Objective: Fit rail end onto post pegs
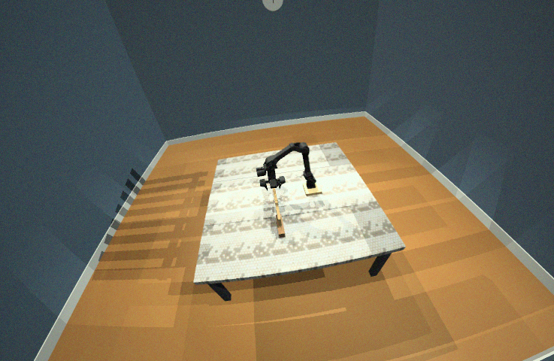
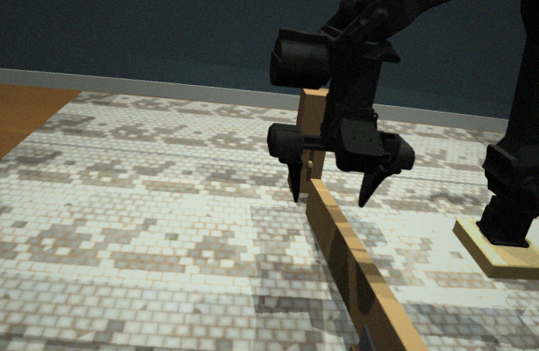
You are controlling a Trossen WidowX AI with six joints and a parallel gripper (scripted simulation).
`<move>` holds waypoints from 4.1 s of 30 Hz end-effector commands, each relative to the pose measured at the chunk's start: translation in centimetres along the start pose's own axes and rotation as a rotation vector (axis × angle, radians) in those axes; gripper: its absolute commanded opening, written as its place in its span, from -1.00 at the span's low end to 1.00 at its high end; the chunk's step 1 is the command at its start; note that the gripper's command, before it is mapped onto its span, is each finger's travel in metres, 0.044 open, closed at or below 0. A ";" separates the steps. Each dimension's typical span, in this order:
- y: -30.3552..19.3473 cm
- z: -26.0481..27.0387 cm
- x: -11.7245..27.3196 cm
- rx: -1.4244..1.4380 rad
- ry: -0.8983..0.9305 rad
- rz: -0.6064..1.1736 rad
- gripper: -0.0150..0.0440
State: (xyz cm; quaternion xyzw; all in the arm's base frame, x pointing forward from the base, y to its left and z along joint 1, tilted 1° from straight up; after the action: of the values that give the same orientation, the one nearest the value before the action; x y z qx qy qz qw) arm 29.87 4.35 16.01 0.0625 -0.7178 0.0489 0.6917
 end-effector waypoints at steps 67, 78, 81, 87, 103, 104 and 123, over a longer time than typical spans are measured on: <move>0.0 0.3 -4.7 -0.004 0.016 0.006 -0.49; 0.0 0.2 -4.1 -0.004 0.016 0.006 -0.49; 0.0 0.2 -4.0 -0.004 0.016 0.006 -0.49; 0.0 0.1 -3.7 -0.004 0.015 0.006 -0.49; 0.0 -0.1 -2.9 -0.004 0.015 0.006 -0.49; 0.0 -0.1 -2.8 -0.004 0.015 0.006 -0.49; 0.0 -0.2 -1.9 -0.004 0.015 0.006 -0.49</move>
State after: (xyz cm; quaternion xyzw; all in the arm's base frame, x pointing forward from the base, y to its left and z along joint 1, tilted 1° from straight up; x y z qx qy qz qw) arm 29.94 4.39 13.33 0.0562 -0.7045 0.0509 0.7056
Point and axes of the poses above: the point midway between the two fingers, 35 mm back from their tips, its own x axis back along the fingers, its own z axis across the jaws, y = z × x, the point moved 7 cm from there along x, back along the fingers, and after that the axes turned 5 degrees about x, right-handed, at the moved point
